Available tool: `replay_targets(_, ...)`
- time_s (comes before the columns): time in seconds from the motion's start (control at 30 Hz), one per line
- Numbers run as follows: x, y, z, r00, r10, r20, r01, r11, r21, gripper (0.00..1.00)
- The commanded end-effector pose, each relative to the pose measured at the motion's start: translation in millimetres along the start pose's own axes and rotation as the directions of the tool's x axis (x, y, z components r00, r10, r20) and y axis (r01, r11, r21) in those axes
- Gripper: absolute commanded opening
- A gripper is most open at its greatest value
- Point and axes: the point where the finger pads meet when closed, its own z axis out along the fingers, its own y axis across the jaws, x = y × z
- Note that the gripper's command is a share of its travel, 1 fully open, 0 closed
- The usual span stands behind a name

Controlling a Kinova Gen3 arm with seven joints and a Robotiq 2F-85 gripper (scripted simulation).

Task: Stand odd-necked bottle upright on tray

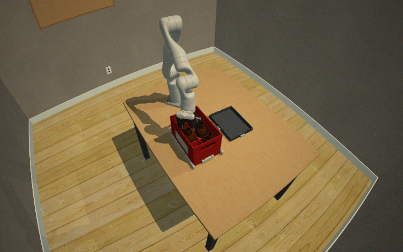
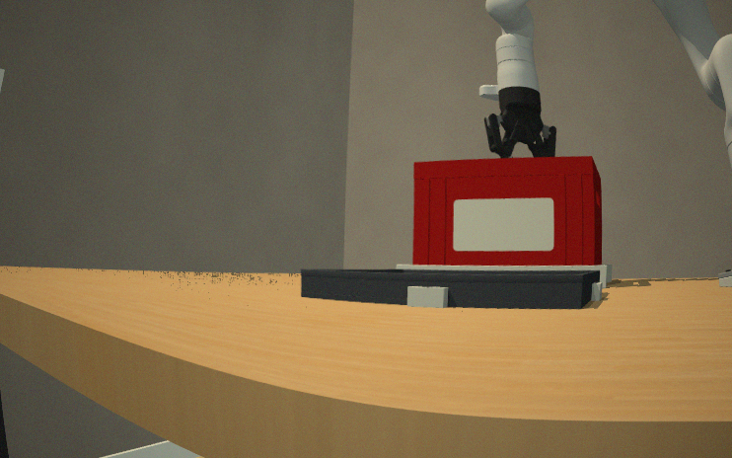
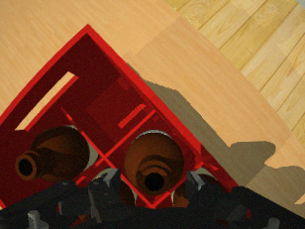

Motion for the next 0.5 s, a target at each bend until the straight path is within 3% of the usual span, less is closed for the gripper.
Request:
replay_targets(0.0,0,1,4.0,1.0,0.001,0.002,-0.001,1.0,-0.003,0.64)
replay_targets(0.47,0,1,15.8,1.0,0.001,0.002,-0.001,1.0,-0.003,0.64)
